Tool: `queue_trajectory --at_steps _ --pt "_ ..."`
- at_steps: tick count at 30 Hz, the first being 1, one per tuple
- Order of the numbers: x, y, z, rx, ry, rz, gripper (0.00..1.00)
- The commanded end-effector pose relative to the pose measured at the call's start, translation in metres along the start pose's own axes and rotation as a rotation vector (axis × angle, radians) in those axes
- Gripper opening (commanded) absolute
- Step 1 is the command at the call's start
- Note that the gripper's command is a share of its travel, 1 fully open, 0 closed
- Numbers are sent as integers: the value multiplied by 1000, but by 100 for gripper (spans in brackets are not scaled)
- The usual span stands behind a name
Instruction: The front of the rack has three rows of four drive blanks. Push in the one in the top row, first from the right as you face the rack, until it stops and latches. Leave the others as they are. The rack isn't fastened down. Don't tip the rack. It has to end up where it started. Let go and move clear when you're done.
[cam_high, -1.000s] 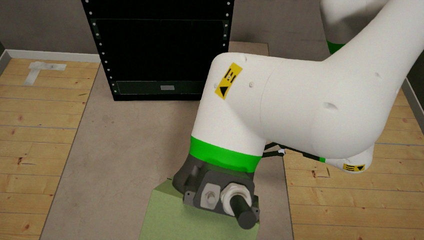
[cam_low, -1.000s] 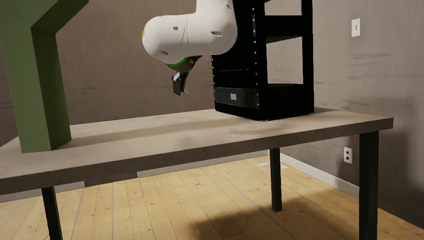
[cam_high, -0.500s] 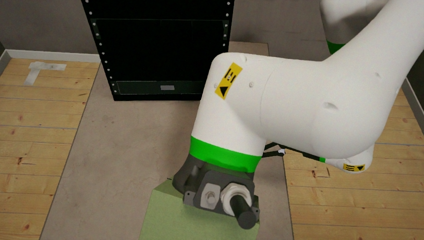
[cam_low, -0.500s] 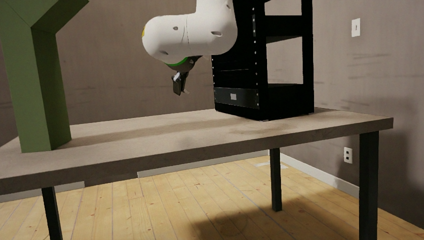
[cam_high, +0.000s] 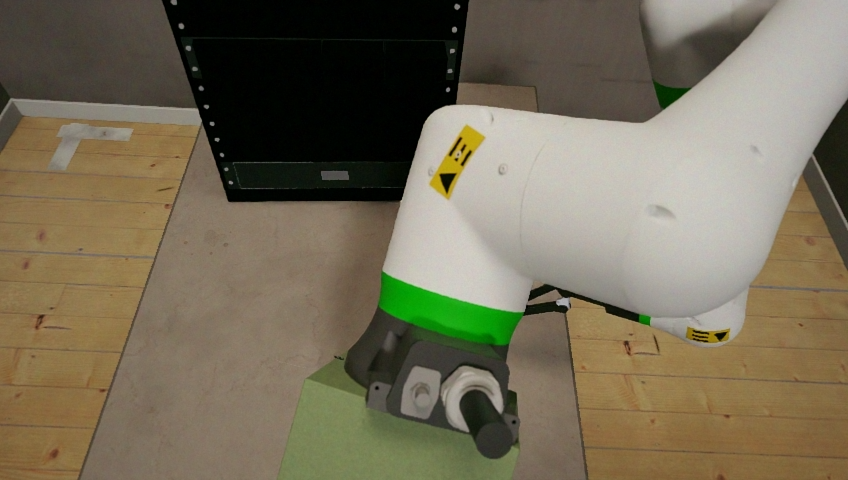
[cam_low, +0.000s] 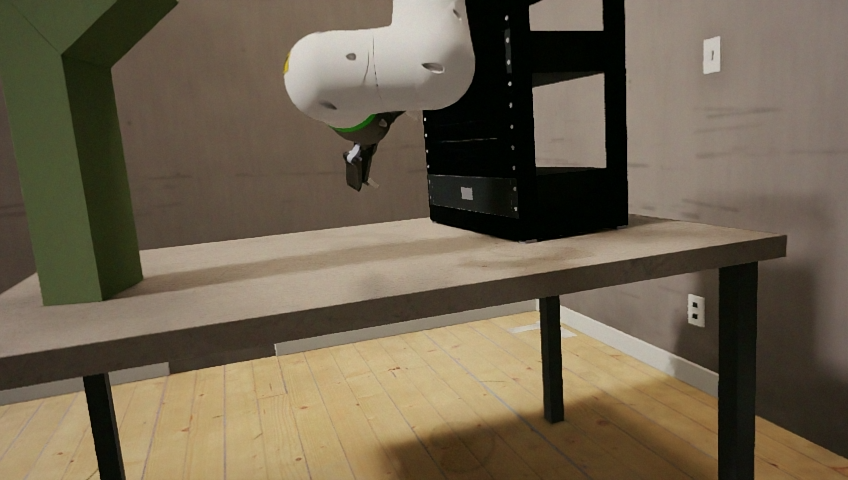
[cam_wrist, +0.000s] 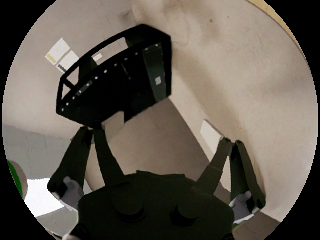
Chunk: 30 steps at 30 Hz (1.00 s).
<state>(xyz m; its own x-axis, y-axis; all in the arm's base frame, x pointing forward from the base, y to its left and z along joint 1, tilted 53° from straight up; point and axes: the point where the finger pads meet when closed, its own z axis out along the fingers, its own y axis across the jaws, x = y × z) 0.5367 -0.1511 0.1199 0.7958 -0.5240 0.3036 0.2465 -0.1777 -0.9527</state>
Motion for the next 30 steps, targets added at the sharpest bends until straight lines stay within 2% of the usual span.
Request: queue_trajectory --at_steps 1,7,12,14,22,29,30 --pt "0 -1 0 2 0 -1 100" --pt "-8 -5 10 35 -2 -9 100" --pt "-22 -15 28 104 -2 -27 100" --pt "-22 -15 28 104 -2 -27 100" --pt "-60 -46 73 291 32 -76 100" --pt "-97 -85 108 485 137 -133 100" --pt "-97 -85 108 485 137 -133 100"
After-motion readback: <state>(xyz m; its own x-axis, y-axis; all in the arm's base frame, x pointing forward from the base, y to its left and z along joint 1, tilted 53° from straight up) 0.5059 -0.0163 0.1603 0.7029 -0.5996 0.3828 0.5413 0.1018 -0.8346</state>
